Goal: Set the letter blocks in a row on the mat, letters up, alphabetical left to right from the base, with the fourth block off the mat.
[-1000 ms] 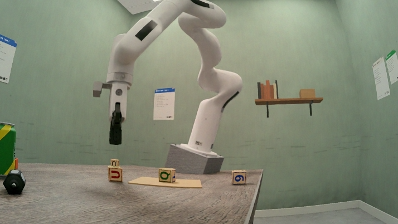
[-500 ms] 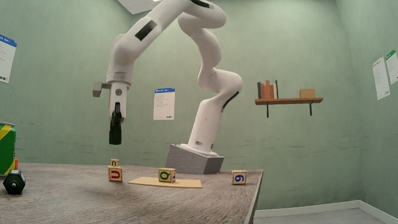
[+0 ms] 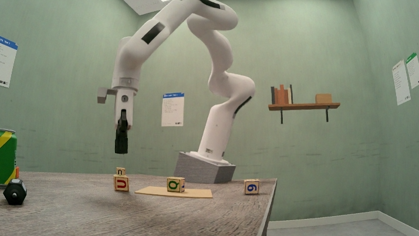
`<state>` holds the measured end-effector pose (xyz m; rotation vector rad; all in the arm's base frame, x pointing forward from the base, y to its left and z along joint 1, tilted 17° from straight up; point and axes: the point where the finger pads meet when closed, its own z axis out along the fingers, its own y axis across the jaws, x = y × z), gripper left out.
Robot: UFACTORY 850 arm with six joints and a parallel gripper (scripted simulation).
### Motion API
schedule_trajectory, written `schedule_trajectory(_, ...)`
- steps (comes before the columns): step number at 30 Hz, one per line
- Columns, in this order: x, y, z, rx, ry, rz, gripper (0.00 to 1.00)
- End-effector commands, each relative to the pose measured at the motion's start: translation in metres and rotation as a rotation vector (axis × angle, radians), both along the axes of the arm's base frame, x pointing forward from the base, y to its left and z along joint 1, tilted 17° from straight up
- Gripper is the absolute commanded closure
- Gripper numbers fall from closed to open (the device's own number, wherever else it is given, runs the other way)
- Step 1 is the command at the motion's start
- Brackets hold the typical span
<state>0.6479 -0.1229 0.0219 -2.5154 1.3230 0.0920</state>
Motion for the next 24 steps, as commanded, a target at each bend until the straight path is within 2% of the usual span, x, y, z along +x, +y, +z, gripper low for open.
schedule_trajectory(1,0.001,0.0,0.0,-0.001,-0.003,0.0,0.16)
schedule_trajectory(24,0.005,0.008,-0.029,-0.001,-0.003,0.0,0.16)
